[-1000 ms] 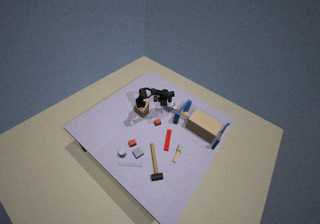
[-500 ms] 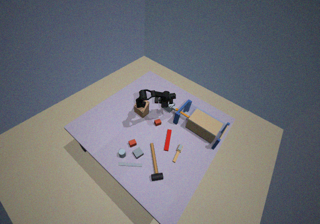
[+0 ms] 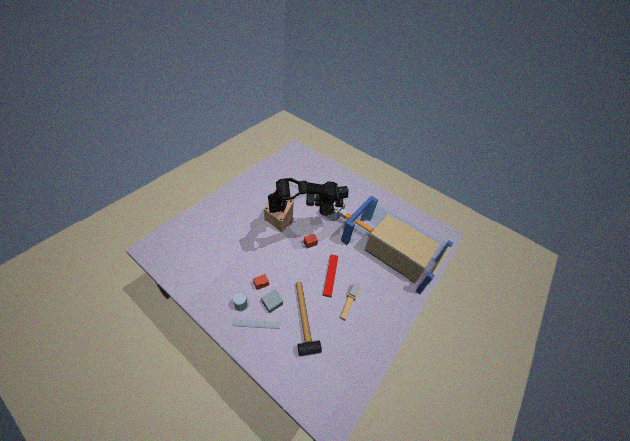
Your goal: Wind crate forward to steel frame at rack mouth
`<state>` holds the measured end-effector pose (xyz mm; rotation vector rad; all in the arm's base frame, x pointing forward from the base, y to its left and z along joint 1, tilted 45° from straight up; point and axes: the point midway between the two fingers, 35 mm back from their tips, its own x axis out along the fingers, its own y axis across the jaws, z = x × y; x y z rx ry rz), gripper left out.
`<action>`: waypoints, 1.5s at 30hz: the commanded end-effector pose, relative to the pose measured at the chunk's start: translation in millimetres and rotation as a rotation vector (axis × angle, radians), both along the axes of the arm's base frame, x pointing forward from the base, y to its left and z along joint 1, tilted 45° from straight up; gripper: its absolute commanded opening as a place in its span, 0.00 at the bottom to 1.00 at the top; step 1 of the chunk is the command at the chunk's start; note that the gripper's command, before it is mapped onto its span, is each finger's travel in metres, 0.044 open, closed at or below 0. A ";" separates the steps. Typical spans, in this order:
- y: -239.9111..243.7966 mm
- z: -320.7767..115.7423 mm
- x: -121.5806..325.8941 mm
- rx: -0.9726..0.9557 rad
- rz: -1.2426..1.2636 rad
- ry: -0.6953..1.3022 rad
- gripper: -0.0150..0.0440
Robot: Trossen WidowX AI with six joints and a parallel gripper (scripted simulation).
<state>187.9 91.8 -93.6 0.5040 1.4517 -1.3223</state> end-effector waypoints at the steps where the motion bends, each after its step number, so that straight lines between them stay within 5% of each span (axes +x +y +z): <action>1: -6.3 -1.2 14.6 -0.015 0.003 -0.024 0.25; 45: -3.1 -14.4 74.8 -0.016 0.003 -0.027 0.25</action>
